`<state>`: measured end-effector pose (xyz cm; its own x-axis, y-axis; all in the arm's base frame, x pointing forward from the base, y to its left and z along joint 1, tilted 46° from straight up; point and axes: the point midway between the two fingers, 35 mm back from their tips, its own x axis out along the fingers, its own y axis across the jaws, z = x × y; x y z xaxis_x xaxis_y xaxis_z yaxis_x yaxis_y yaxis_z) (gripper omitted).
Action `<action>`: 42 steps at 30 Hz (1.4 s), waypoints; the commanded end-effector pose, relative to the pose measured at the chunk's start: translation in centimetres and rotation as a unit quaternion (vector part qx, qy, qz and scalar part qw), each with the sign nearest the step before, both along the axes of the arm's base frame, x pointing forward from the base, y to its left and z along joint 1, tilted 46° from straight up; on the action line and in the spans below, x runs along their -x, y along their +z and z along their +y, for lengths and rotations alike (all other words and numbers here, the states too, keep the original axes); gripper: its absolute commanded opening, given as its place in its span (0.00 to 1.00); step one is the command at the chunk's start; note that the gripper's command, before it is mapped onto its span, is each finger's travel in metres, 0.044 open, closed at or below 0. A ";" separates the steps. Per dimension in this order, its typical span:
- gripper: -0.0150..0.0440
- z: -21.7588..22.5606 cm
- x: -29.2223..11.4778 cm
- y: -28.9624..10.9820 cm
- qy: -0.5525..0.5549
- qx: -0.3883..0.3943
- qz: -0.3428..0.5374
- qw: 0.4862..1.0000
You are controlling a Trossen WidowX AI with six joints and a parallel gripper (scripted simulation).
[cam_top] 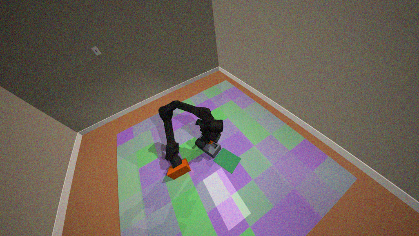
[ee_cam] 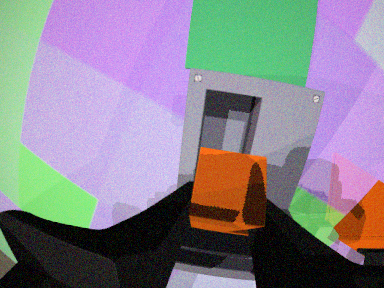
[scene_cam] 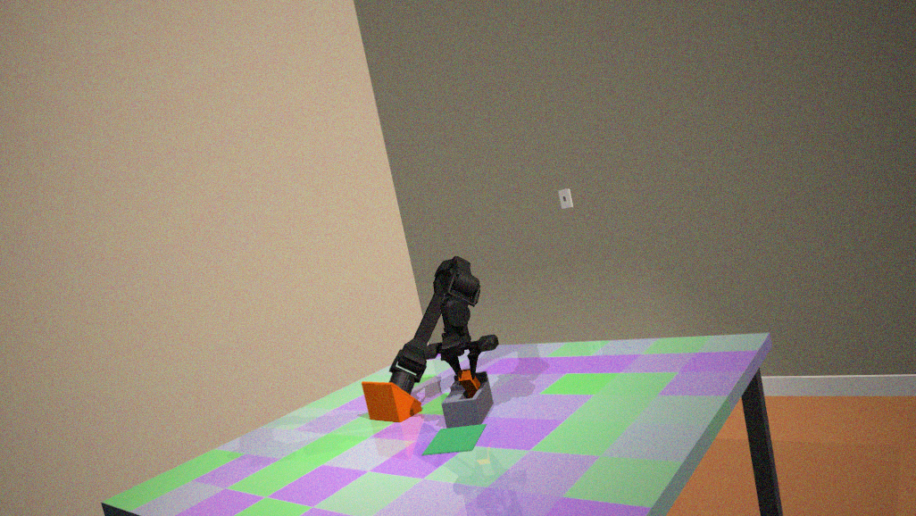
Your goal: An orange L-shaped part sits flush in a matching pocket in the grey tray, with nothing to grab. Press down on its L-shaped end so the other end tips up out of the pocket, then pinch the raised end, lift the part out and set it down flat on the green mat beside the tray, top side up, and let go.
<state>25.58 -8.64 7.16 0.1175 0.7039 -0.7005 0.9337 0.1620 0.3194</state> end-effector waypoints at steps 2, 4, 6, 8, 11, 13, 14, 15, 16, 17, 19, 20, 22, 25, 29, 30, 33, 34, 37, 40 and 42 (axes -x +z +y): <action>0.25 -0.6 0.1 0.6 0.001 -0.001 0.000 1.000; 0.25 -0.8 0.1 0.8 0.001 -0.001 0.000 1.000; 0.25 -1.0 0.2 1.1 0.001 -0.001 0.000 1.000; 0.25 -1.2 0.2 1.3 0.001 -0.001 0.000 1.000; 0.25 -1.6 0.3 1.6 0.000 -0.001 0.000 1.000; 0.25 -1.8 0.3 1.9 0.000 -0.001 0.000 1.000; 0.25 -1.9 0.3 2.0 0.000 -0.001 0.000 1.000; 0.25 -2.0 0.3 2.1 0.000 -0.001 0.000 1.000; 0.25 -2.2 0.4 2.2 0.000 -0.001 0.000 1.000; 0.25 -2.3 0.4 2.3 0.000 -0.001 0.000 1.000; 0.25 -2.5 0.4 2.5 0.000 -0.001 0.000 1.000; 0.25 -2.6 0.4 2.7 0.000 -0.001 0.000 1.000; 0.25 -2.9 0.5 2.9 0.000 -0.001 0.000 1.000; 0.25 -3.2 0.5 3.2 -0.001 0.000 0.000 1.000; 0.25 -3.7 0.6 3.7 -0.004 0.004 -0.003 1.000; 0.25 -3.8 0.7 3.8 -0.005 0.005 -0.004 1.000; 0.25 -4.1 0.8 4.2 -0.008 0.009 -0.006 1.000; 0.25 -4.2 0.8 4.3 -0.009 0.010 -0.006 1.000; 0.25 -4.0 0.8 3.9 -0.010 0.004 -0.002 1.000; 0.25 -4.4 0.6 3.6 -0.008 0.004 -0.001 1.000; 0.25 -4.8 0.5 3.2 -0.006 0.003 -0.001 1.000</action>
